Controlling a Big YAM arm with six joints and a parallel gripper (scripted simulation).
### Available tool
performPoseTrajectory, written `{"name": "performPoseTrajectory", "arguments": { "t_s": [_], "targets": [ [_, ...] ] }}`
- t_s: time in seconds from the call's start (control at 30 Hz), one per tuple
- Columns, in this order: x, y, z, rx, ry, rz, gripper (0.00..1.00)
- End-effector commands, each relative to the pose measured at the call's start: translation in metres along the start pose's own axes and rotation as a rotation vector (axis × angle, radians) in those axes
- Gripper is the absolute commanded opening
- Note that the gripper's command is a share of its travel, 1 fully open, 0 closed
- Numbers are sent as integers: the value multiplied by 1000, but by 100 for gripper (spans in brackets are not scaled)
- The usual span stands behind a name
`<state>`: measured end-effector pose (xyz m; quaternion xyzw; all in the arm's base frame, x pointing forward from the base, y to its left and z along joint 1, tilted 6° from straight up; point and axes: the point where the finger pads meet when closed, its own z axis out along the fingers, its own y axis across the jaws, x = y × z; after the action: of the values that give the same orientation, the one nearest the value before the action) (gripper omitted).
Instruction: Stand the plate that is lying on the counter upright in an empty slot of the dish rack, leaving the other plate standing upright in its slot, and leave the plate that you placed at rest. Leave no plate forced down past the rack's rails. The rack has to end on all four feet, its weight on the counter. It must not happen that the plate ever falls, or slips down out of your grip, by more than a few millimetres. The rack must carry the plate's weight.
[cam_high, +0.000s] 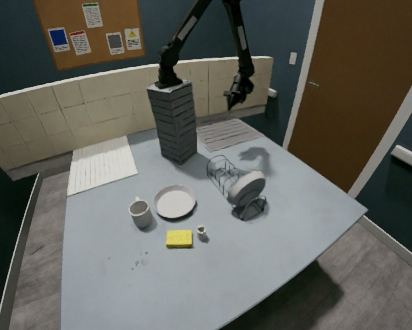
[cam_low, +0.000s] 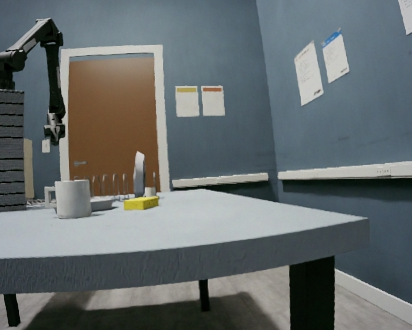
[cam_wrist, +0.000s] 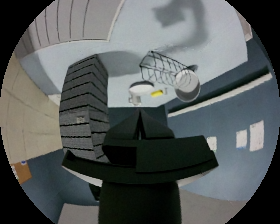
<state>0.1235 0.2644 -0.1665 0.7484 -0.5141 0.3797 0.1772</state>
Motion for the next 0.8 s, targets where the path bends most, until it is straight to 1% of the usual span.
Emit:
{"name": "performPoseTrajectory", "arguments": {
  "t_s": [0.0,0.53,0.57,0.63,0.7,0.77],
  "targets": [
    [0,-1,-3,2,-6,3,0],
    [0,-1,-3,2,-6,3,0],
    [-2,-3,-5,4,-10,6,100],
    [-2,-6,-6,2,-18,14,100],
    [-4,-12,-10,0,-42,40,100],
    [-4,-15,-11,-5,-53,57,100]
  ]
}}
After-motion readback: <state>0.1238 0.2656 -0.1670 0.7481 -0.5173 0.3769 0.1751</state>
